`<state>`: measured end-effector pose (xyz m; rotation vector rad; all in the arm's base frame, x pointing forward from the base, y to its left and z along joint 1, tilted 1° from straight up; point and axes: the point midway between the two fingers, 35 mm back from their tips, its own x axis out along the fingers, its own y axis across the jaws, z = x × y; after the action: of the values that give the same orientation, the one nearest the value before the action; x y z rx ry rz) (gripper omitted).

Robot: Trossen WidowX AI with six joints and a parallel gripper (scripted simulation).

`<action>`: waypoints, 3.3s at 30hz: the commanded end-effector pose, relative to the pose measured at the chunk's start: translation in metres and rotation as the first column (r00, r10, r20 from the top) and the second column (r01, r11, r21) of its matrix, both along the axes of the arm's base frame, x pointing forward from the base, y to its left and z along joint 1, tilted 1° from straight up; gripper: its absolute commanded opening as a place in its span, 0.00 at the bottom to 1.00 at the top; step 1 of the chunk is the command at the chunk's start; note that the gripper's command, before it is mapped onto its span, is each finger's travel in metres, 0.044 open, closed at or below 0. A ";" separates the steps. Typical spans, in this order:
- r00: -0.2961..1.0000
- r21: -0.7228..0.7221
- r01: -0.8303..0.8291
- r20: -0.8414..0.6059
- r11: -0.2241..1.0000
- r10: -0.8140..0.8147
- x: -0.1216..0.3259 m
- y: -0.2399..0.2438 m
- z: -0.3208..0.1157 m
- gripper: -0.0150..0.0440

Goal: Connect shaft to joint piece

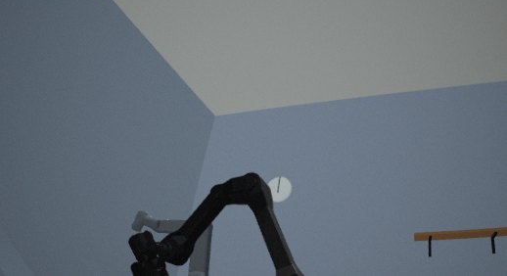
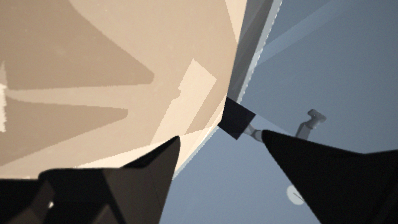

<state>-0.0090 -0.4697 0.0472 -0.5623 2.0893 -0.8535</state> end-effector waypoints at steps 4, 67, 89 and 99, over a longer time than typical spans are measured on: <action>0.999 0.056 -0.032 0.030 0.998 0.030 0.000 -0.017 0.011 1.00; 0.706 0.441 -0.553 0.698 0.707 0.117 0.337 0.196 0.167 1.00; 0.744 0.598 -0.552 0.668 0.581 0.020 0.380 0.548 0.163 1.00; 0.775 0.623 -0.511 0.632 0.593 0.004 0.338 0.632 0.160 1.00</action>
<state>0.3337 0.1600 0.2086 -0.1222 1.4959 0.1653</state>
